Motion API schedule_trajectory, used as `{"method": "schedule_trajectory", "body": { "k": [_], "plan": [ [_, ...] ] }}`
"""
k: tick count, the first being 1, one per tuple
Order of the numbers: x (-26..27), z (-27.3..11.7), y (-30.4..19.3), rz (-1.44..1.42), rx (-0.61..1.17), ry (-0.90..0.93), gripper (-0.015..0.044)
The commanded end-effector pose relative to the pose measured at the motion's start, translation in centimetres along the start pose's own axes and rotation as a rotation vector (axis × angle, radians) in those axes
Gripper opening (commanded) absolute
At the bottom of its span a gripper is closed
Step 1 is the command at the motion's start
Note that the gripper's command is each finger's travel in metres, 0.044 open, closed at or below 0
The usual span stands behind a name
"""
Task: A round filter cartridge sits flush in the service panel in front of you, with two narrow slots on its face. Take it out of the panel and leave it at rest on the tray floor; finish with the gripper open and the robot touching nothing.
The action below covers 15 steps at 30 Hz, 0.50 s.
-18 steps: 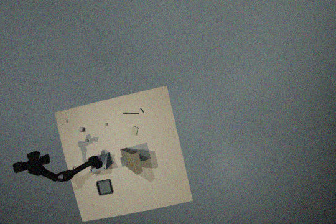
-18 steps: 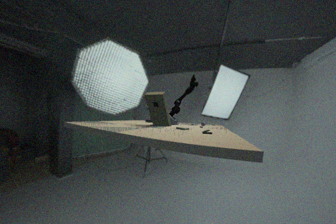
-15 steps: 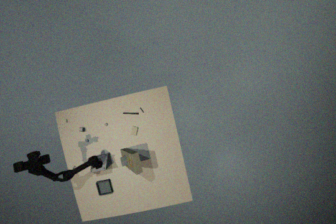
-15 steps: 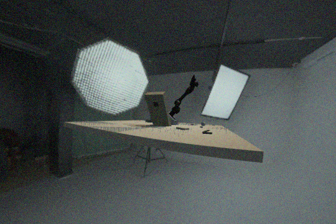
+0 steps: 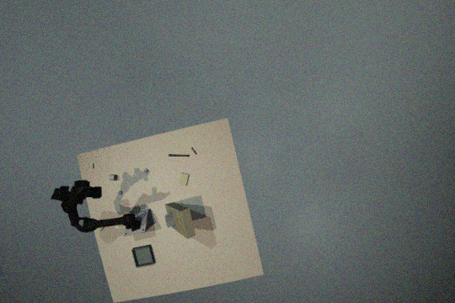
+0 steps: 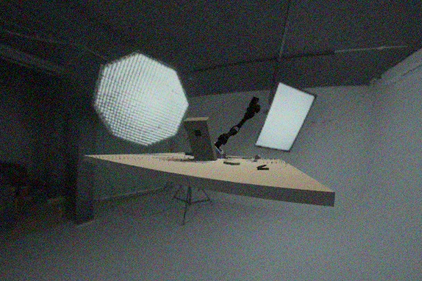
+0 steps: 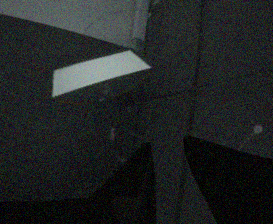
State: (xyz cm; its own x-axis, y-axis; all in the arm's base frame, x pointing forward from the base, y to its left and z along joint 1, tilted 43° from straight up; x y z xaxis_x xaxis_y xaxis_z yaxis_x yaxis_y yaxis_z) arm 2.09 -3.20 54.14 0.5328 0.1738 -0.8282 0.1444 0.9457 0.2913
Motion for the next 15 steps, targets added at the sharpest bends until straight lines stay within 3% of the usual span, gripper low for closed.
{"method": "schedule_trajectory", "body": {
  "k": [1, 8, 15],
  "plan": [
    [4.3, 3.8, 1.0, 0.009, -0.012, 0.123, 0.0089],
    [14.4, 10.2, -0.5, 0.099, 0.020, 0.403, 0.0089],
    [24.7, 13.1, -5.8, 0.306, 0.127, 0.683, 0.0089]
  ]
}}
Point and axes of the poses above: the point midway between the two fingers, 35 mm back from their tips, its own z axis out along the fingers, its own x axis across the jaws, y = z × x, the point moved 3 cm from there along -z, back along the fingers, and after that the axes turned 6 degrees about -z, right-handed, at the moved point
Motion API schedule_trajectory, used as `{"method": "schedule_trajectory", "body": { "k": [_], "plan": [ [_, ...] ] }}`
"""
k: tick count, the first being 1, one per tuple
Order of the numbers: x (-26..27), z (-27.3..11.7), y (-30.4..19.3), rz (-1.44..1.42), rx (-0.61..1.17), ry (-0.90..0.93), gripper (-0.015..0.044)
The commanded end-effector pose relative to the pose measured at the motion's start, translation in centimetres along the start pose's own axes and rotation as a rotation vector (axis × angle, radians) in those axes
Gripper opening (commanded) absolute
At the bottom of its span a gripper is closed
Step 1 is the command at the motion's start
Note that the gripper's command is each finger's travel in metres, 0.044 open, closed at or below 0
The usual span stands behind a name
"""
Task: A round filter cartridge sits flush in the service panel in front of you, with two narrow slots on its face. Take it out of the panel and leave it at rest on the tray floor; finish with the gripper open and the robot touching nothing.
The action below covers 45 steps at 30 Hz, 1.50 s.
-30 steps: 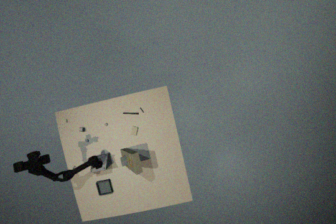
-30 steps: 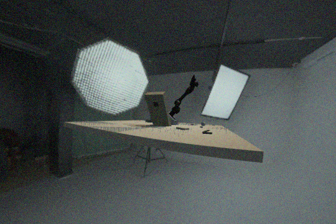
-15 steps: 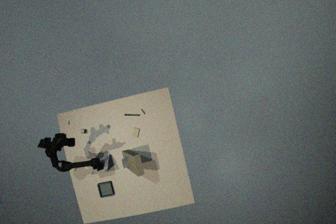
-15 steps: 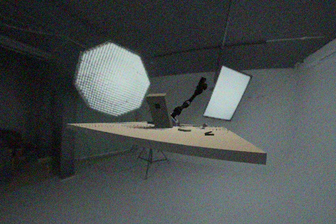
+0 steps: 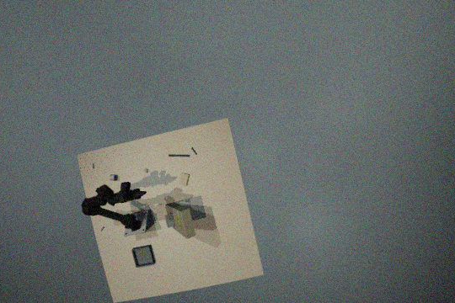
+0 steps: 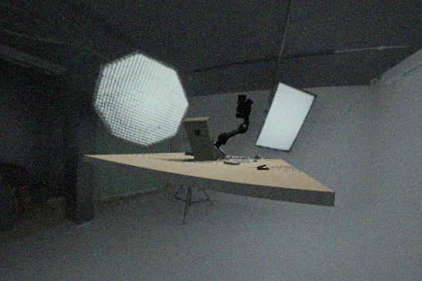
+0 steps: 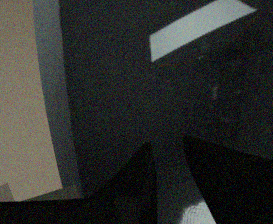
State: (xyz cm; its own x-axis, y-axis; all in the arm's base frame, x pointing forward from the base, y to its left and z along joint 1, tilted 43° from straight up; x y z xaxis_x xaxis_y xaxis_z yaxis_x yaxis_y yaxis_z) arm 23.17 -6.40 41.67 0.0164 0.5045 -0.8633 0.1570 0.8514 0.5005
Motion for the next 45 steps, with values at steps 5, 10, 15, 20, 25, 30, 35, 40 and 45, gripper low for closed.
{"method": "schedule_trajectory", "body": {
  "k": [5, 10, 15, 20, 25, 30, 35, 40, 45],
  "plan": [
    [6.7, 5.9, -9.0, 0.336, 0.098, 0.276, 0.0089],
    [11.7, 6.8, -15.5, 0.653, 0.163, 0.422, 0.0089],
    [16.7, 5.5, -21.1, 1.041, 0.210, 0.521, 0.0089],
    [18.9, 4.3, -23.1, 1.240, 0.219, 0.547, 0.0089],
    [19.0, 4.4, -23.1, 1.240, 0.219, 0.547, 0.0089],
    [19.3, 4.9, -23.1, 1.238, 0.221, 0.548, 0.0089],
    [19.7, 5.6, -23.1, 1.237, 0.222, 0.550, 0.0089],
    [20.1, 6.3, -23.0, 1.236, 0.223, 0.550, 0.0089],
    [20.5, 7.0, -22.9, 1.236, 0.223, 0.550, 0.0089]
  ]
}}
Point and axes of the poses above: the point midway between the two fingers, 35 mm back from their tips, its own z axis out along the fingers, its own x axis across the jaws, y = z × x, the point moved 3 cm from there along -z, back along the fingers, and after that the axes turned 6 degrees about -z, right-handed, at the moved point
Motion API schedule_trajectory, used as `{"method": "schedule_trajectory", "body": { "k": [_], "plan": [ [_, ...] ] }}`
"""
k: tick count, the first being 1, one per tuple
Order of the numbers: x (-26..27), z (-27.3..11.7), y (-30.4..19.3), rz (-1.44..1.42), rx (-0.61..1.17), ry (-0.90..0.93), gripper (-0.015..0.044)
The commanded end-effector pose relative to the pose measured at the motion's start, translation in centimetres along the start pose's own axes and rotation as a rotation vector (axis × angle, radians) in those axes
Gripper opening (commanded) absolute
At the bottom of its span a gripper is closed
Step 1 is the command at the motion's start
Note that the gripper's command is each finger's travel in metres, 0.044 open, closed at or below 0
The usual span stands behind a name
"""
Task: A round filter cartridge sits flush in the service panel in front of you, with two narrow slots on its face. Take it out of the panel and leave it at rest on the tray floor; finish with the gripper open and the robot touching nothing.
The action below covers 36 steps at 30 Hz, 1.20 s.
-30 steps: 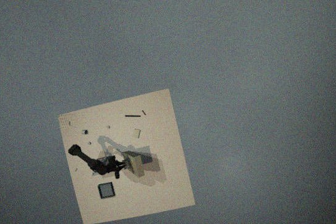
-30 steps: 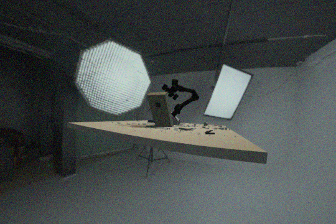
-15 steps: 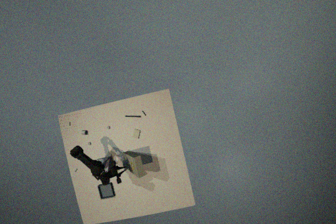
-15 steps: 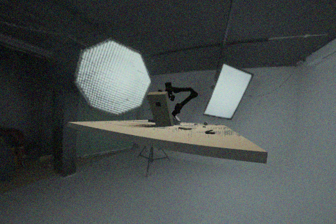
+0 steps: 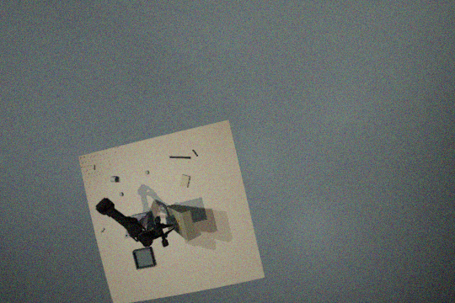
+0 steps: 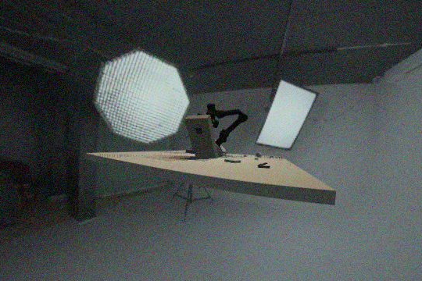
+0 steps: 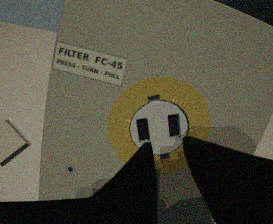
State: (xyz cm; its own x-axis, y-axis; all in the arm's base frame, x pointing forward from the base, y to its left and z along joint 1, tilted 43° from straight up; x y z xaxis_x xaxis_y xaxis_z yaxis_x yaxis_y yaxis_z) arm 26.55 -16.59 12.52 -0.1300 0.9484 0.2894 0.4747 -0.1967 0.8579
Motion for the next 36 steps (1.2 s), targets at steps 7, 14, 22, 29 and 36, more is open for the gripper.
{"method": "schedule_trajectory", "body": {
  "k": [7, 14, 22, 29, 36],
  "plan": [
    [-0.1, 1.6, -0.2, 0.011, 0.004, -0.003, 0.0089],
    [0.0, 2.7, -0.2, 0.012, -0.001, -0.003, 0.0089],
    [0.0, 3.0, -0.3, 0.012, -0.003, -0.003, 0.0089],
    [-0.1, 3.0, -0.4, 0.012, -0.003, -0.003, 0.0089],
    [-0.1, 3.0, -0.3, 0.012, -0.003, -0.003, 0.0089]
  ]
}}
Point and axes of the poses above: the point midway between the two fingers, 35 mm back from their tips, its own z axis out along the fingers, its own x axis across the jaws, y = z × x, the point moved 3 cm from there along -z, back along the fingers, and after that the axes turned 6 degrees about -z, right-handed, at the moved point
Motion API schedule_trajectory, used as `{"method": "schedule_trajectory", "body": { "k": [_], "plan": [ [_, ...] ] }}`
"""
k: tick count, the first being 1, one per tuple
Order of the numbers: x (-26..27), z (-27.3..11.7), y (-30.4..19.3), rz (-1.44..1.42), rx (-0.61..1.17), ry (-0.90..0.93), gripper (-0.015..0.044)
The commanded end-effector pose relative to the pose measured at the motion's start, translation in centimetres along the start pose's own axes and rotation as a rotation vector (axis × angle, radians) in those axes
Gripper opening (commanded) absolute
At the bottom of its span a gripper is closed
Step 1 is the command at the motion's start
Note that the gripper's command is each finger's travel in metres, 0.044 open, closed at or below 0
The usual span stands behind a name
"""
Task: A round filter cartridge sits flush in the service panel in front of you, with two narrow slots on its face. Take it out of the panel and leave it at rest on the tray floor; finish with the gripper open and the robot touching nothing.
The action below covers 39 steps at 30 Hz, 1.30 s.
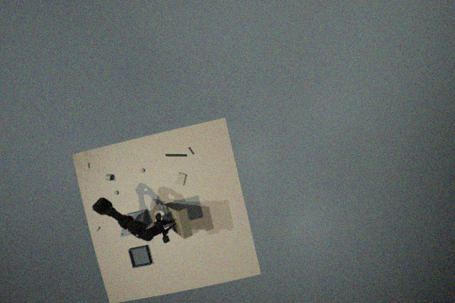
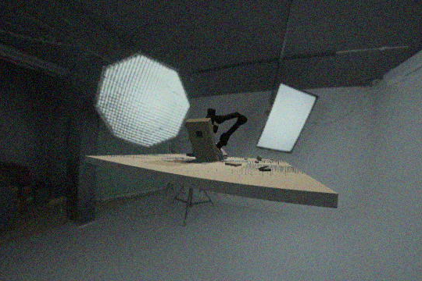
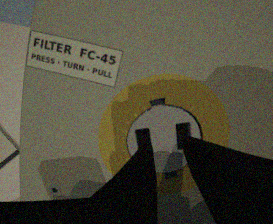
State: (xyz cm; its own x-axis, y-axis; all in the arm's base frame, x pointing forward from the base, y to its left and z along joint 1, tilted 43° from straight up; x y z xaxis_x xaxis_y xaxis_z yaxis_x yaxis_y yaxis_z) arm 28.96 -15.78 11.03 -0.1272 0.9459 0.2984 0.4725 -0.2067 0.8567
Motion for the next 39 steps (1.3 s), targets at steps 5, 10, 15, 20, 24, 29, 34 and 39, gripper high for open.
{"method": "schedule_trajectory", "body": {
  "k": [5, 10, 15, 20, 24, 29, 34, 39],
  "plan": [
    [-0.06, 0.02, 0.08, 0.002, 0.001, -0.005, 0.0089],
    [-0.05, 0.02, 0.14, 0.002, 0.001, -0.005, 0.0089],
    [-0.05, 0.02, 0.18, 0.002, 0.001, -0.005, 0.0089],
    [-0.05, 0.04, 0.19, 0.002, 0.001, -0.005, 0.0089],
    [-0.06, 0.32, 0.20, 0.002, 0.001, -0.005, 0.0089],
    [-0.09, 0.32, 0.14, 0.002, 0.001, -0.005, 0.0089],
    [-0.09, 0.32, 0.09, 0.002, 0.001, -0.005, 0.0089],
    [-0.09, 0.32, 0.07, 0.002, 0.001, -0.005, 0.0089]
  ]
}}
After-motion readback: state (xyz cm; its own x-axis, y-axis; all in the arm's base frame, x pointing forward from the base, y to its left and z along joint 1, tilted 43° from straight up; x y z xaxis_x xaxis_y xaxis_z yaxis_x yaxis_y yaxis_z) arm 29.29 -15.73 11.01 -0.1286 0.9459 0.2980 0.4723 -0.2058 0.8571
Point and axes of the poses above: the point midway between the two fingers, 35 mm back from their tips, its own z axis out along the fingers, its own x axis across the jaws, y = z × x, the point moved 3 cm from there along -z, back along the fingers, and after that the axes turned 6 degrees about -z, right-handed, at the moved point
